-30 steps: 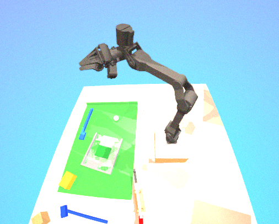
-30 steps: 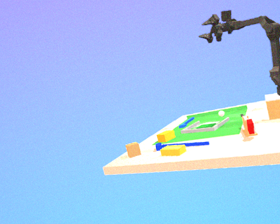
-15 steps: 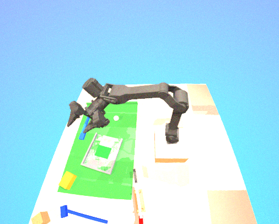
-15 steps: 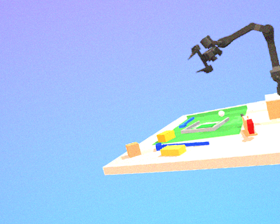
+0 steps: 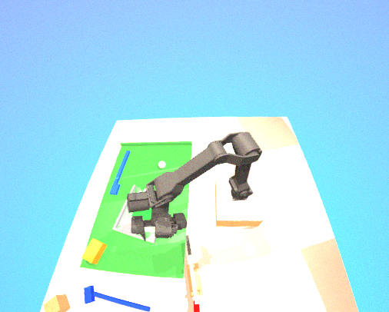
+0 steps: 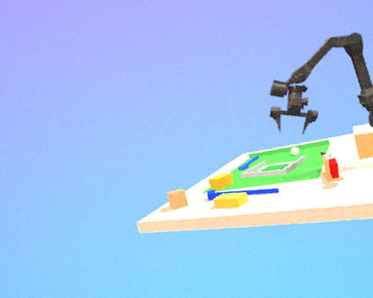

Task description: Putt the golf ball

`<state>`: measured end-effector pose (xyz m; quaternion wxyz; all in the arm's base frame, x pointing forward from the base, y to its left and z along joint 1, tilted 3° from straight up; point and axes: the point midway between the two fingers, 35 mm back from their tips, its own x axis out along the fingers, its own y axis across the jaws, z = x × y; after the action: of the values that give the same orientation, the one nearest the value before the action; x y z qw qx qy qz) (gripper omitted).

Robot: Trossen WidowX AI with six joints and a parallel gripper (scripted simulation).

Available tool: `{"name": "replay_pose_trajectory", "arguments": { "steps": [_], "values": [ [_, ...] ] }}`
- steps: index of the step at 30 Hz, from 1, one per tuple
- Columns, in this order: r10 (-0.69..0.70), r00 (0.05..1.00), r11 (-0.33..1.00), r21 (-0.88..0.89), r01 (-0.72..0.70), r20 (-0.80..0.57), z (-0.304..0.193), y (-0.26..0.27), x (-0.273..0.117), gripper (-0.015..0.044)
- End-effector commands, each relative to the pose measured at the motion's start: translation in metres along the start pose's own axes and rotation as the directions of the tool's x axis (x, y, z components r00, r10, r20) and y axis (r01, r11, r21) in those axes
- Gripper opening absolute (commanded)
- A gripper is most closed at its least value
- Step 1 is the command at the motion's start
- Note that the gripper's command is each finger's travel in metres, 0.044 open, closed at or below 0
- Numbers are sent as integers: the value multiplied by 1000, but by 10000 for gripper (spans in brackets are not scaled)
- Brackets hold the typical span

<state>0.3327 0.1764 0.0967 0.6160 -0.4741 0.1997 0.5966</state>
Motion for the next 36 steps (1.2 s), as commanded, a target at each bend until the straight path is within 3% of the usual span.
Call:
{"name": "replay_pose_trajectory", "arguments": {
  "steps": [1,6,36],
  "values": [
    [194,977,978,99,-186,-87,4,58,30,440],
    [330,927,936,192,-296,-177,10,106,44,440],
    [330,927,935,192,-297,-176,-7,125,84,440]
  ]
}}
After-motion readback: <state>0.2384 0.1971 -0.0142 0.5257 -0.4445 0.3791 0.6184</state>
